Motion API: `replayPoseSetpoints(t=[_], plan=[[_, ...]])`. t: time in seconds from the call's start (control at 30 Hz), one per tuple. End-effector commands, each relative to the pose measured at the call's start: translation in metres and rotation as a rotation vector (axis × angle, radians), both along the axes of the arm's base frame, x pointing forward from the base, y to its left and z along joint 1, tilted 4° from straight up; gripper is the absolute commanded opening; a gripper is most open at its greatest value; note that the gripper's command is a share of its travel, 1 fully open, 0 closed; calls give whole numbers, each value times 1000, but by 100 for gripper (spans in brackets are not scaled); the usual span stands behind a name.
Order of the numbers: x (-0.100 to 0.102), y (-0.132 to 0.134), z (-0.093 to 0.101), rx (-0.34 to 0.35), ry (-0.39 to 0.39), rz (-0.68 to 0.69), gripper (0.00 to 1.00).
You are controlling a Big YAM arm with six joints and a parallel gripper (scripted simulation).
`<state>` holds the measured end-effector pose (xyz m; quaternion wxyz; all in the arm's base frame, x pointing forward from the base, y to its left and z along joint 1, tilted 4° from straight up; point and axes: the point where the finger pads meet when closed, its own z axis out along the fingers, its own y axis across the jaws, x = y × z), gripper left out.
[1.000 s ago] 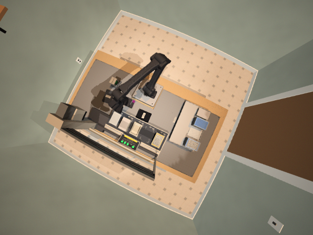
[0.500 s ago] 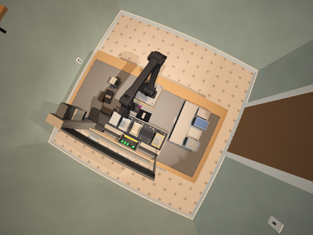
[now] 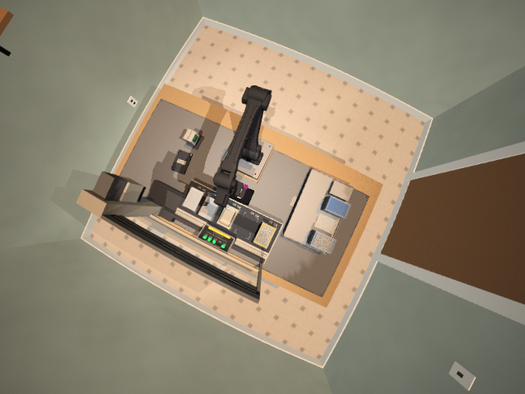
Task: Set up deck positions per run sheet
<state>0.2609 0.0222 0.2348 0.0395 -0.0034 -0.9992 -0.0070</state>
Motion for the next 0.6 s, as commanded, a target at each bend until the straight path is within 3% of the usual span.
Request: replayPoseSetpoints(t=[0.0,0.57], plan=[[21,7,23,-1,-73,-34,100],[62,-68,20,-14,-78,-26,100]])
